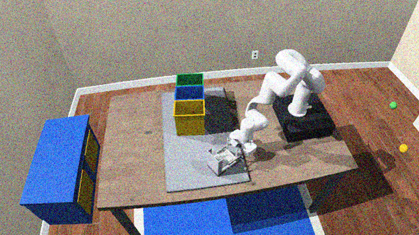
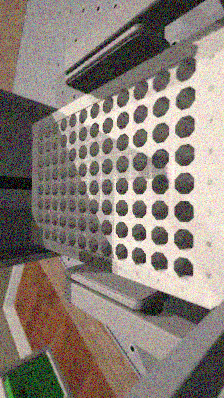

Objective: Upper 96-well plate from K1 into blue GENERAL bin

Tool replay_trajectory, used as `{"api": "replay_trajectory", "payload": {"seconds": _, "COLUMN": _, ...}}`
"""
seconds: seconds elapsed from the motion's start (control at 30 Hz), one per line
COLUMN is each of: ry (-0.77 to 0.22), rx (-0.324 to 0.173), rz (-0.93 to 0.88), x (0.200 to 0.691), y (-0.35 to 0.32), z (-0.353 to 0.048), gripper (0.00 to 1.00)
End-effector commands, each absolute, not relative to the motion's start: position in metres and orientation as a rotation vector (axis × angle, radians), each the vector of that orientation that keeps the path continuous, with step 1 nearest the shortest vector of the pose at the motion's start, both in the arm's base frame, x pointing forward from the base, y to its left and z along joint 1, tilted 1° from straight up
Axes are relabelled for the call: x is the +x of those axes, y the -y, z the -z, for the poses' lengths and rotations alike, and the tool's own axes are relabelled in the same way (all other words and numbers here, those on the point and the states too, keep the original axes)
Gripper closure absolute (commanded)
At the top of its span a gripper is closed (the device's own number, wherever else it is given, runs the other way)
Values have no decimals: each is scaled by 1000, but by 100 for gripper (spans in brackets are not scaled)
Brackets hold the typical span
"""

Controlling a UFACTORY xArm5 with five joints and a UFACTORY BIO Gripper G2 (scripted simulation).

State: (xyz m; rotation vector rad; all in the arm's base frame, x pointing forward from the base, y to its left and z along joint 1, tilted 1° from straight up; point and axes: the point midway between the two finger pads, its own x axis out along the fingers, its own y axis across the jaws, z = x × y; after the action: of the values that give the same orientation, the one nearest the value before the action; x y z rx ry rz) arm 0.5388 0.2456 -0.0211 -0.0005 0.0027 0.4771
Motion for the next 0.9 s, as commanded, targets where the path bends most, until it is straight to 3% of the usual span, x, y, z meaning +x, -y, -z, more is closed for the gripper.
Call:
{"api": "replay_trajectory", "payload": {"seconds": 0.0, "ry": -2, "rx": 10, "rz": -477, "x": 540, "y": -246, "z": 17, "gripper": 100}}
{"api": "replay_trajectory", "payload": {"seconds": 0.87, "ry": -2, "rx": 10, "rz": -477, "x": 540, "y": -246, "z": -2, "gripper": 100}}
